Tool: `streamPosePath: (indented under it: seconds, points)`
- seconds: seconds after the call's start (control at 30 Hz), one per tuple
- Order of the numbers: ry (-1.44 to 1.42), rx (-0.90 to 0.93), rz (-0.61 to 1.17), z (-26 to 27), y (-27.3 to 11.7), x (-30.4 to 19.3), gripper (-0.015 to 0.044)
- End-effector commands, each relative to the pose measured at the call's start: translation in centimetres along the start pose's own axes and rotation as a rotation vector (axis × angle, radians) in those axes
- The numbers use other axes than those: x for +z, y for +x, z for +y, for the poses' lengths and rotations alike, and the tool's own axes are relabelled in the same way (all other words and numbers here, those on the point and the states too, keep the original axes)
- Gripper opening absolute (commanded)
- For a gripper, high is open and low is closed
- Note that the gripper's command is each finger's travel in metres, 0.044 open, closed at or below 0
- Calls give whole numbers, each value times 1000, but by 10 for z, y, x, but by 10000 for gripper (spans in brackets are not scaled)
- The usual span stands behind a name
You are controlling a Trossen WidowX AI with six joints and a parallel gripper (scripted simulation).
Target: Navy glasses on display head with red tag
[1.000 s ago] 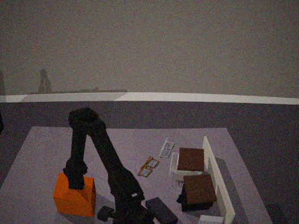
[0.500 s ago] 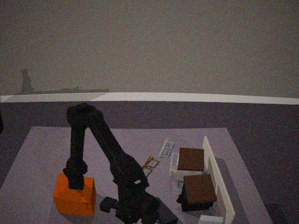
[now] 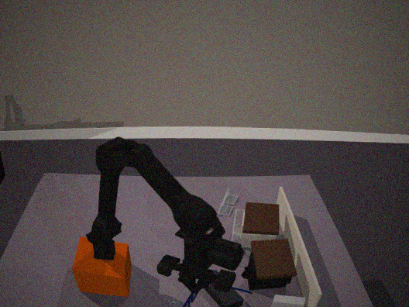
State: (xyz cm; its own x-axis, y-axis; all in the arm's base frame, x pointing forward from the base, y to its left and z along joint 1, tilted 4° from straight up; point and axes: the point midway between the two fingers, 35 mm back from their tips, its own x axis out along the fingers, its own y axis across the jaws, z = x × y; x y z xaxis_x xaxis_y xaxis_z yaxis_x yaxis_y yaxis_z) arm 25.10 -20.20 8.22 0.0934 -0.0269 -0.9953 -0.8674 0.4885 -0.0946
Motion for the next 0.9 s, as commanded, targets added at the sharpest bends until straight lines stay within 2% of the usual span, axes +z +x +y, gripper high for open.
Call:
streamPosePath:
  seconds: [0.0,0.87]
  points:
    - [1,5,2,-1,1,23,0]
    - [2,5,-9,22,0,159,0]
